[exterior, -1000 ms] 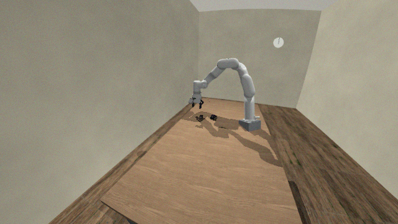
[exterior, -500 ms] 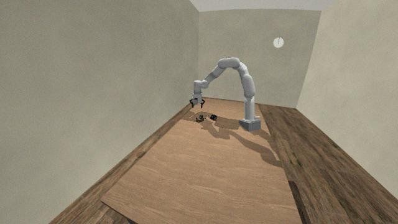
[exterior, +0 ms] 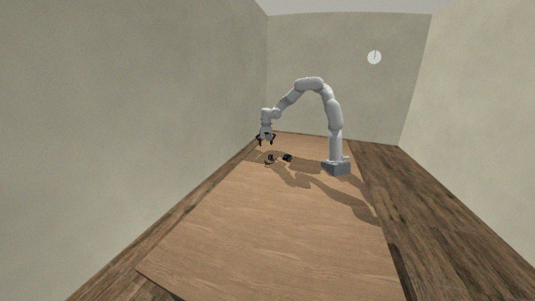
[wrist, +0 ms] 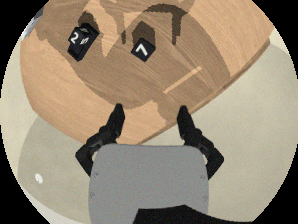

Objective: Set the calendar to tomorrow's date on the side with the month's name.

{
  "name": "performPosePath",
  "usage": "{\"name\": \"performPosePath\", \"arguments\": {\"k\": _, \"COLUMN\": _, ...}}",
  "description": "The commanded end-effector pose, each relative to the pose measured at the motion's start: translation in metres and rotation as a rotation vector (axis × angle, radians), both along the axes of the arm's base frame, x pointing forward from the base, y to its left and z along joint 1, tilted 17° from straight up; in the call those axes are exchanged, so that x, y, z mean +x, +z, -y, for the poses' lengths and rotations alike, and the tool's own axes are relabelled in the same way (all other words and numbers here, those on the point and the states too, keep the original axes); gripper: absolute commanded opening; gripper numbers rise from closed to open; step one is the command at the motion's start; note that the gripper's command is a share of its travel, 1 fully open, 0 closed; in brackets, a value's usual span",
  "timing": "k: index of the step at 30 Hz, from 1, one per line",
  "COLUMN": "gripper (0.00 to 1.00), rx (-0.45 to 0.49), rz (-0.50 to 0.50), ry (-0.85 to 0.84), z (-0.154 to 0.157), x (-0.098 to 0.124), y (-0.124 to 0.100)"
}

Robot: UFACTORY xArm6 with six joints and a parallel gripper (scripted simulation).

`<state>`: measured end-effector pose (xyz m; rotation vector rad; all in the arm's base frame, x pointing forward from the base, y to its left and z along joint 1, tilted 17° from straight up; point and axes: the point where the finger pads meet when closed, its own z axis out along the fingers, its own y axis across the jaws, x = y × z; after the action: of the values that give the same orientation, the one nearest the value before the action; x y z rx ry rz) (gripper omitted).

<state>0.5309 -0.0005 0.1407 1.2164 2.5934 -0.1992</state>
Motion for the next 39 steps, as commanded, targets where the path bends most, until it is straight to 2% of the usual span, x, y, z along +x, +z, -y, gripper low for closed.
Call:
{"name": "performPosePath", "arguments": {"k": 1, "gripper": 1.00, "rx": -0.020, "rz": -0.039, "ry": 0.167, "z": -0.004, "x": -0.003, "y": 0.002}}
{"name": "performPosePath", "arguments": {"k": 5, "gripper": 1.00, "rx": -0.044, "rz": -0.069, "ry": 0.290, "z": -0.007, "x": -0.006, "y": 0.001}}
{"name": "performPosePath", "arguments": {"k": 8, "gripper": 1.00, "rx": -0.047, "rz": -0.073, "ry": 0.306, "z": -0.007, "x": -0.006, "y": 0.001}}
{"name": "performPosePath", "arguments": {"k": 10, "gripper": 1.00, "rx": -0.070, "rz": -0.101, "ry": 0.424, "z": -0.010, "x": -0.009, "y": 0.001}}
{"name": "performPosePath", "arguments": {"k": 23, "gripper": 1.00, "rx": -0.141, "rz": -0.189, "ry": 0.791, "z": -0.017, "x": -0.019, "y": -0.001}}
{"name": "performPosePath", "arguments": {"k": 25, "gripper": 1.00, "rx": -0.141, "rz": -0.189, "ry": 0.791, "z": -0.017, "x": -0.019, "y": -0.001}}
{"name": "performPosePath", "arguments": {"k": 27, "gripper": 1.00, "rx": -0.162, "rz": -0.215, "ry": 0.900, "z": -0.020, "x": -0.021, "y": -0.001}}
{"name": "performPosePath", "arguments": {"k": 39, "gripper": 1.00, "rx": -0.229, "rz": -0.297, "ry": 1.239, "z": -0.027, "x": -0.030, "y": -0.003}}
